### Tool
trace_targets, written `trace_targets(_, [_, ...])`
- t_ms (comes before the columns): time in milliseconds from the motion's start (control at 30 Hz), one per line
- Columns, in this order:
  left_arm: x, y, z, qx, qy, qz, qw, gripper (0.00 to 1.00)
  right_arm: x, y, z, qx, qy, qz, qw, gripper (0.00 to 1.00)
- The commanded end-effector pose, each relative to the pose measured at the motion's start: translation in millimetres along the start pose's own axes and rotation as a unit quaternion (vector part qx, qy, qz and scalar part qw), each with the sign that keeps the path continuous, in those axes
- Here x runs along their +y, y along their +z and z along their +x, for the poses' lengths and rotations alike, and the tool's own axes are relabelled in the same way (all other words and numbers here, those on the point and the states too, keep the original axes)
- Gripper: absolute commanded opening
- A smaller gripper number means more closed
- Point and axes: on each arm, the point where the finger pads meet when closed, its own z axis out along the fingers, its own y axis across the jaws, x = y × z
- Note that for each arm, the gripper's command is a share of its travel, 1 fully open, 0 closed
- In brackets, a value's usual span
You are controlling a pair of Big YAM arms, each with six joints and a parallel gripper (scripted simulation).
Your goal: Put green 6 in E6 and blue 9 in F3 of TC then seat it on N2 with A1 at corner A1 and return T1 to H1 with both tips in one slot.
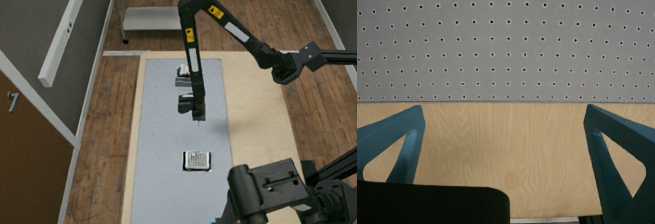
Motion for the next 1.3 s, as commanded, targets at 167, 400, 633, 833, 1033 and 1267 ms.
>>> trace_targets(167, [0, 0, 0, -0.001, 0.002, 0.0, 1.0, 1.0, -19, -6, -1, 0.001, -0.005, 0.003, 1.0, 0.07])
trace_targets(400, [0, 0, 0, -0.001, 0.002, 0.0, 1.0, 1.0, -31, -7, -2, 0.002, -0.006, 0.003, 1.0, 0.07])
trace_targets(633, [0, 0, 0, -0.001, 0.002, 0.0, 1.0, 1.0, -39, -7, -4, 0.001, -0.005, 0.003, 1.0, 0.07])
trace_targets(833, [0, 0, 0, -0.001, 0.002, 0.0, 1.0, 1.0, -48, -8, -5, 0.002, -0.006, 0.003, 1.0, 0.07])
trace_targets(1033, [0, 0, 0, -0.001, 0.002, 0.0, 1.0, 1.0, -55, -8, -6, 0.002, -0.006, 0.003, 1.0, 0.07])
trace_targets(1267, [0, 0, 0, -0.001, 0.002, 0.0, 1.0, 1.0, -66, -9, -11, 0.0, -0.005, 0.002, 1.0, 0.07])
